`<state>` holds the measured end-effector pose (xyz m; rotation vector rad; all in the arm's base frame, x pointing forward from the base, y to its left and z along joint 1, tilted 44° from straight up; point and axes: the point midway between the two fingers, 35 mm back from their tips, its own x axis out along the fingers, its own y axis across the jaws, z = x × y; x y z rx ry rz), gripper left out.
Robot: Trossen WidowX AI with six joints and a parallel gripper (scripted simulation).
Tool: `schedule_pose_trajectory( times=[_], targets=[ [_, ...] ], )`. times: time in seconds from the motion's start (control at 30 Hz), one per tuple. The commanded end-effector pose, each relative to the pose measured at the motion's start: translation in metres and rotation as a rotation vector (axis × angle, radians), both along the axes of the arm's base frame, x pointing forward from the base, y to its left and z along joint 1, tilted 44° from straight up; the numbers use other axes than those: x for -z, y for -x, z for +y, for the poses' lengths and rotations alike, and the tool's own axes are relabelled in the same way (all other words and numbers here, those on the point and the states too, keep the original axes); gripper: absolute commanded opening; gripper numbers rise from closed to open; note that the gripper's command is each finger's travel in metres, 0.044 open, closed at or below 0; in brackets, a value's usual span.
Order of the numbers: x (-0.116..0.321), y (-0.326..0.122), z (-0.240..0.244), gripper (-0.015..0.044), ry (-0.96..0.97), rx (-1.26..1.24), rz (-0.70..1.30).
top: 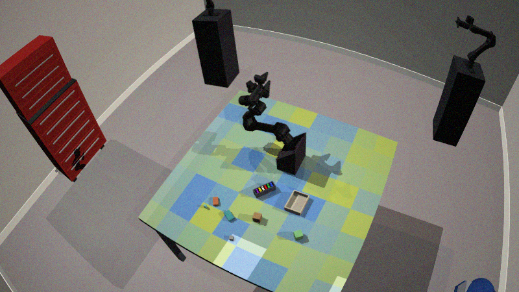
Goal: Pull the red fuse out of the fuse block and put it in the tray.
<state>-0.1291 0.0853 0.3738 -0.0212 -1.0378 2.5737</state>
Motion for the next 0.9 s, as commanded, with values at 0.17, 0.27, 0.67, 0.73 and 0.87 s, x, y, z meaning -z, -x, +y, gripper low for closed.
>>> schedule_pose_trajectory(
  times=[0.17,0.27,0.67,0.73,0.87],
  targets=[
    [-0.020,-0.029,0.050,0.0243,0.073,0.151,0.175],
    [-0.028,-0.056,0.084,0.0164,0.118,0.274,0.284],
    [0.000,-0.207,0.184,0.0066,0.274,0.897,0.596],
    [0.013,-0.234,0.192,0.0066,0.308,1.010,0.629],
    [0.044,-0.290,0.199,0.0066,0.386,1.244,0.678]
  ],
)
